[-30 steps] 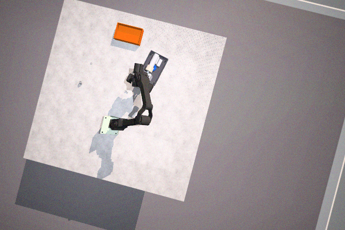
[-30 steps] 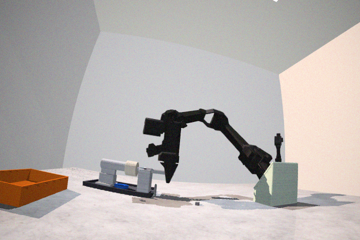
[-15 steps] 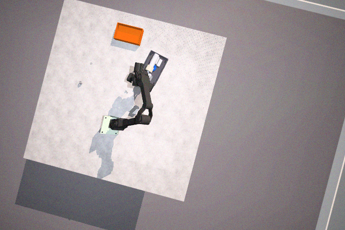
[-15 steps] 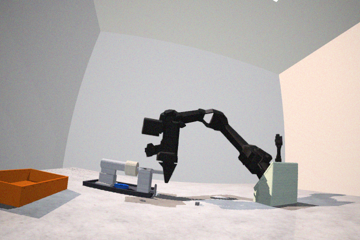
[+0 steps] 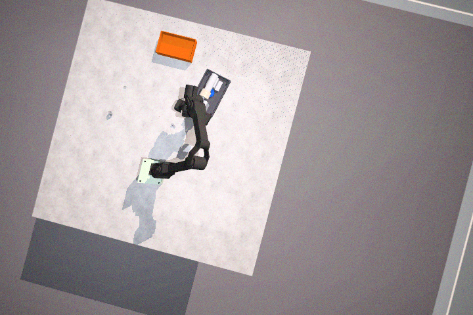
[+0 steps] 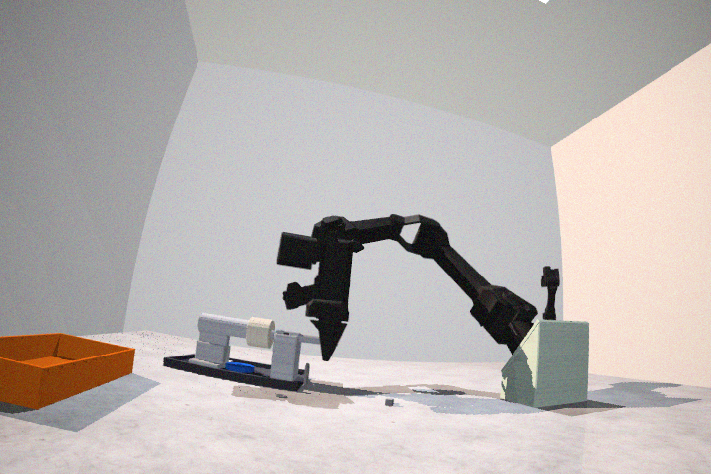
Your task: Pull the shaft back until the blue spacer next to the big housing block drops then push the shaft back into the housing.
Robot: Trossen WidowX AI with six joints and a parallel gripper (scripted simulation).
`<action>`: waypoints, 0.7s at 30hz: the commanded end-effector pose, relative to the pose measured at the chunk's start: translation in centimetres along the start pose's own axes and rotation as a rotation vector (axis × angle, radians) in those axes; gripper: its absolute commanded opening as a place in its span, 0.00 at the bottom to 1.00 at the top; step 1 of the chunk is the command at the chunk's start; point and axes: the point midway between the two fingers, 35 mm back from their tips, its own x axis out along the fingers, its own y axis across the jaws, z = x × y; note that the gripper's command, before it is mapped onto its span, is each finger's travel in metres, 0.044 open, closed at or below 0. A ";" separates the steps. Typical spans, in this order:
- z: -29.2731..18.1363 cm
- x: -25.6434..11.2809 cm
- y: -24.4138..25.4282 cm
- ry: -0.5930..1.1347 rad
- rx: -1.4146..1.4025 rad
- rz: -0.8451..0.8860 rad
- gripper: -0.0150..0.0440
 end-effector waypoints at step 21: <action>1.0 -0.2 0.0 -0.006 -0.001 0.003 0.25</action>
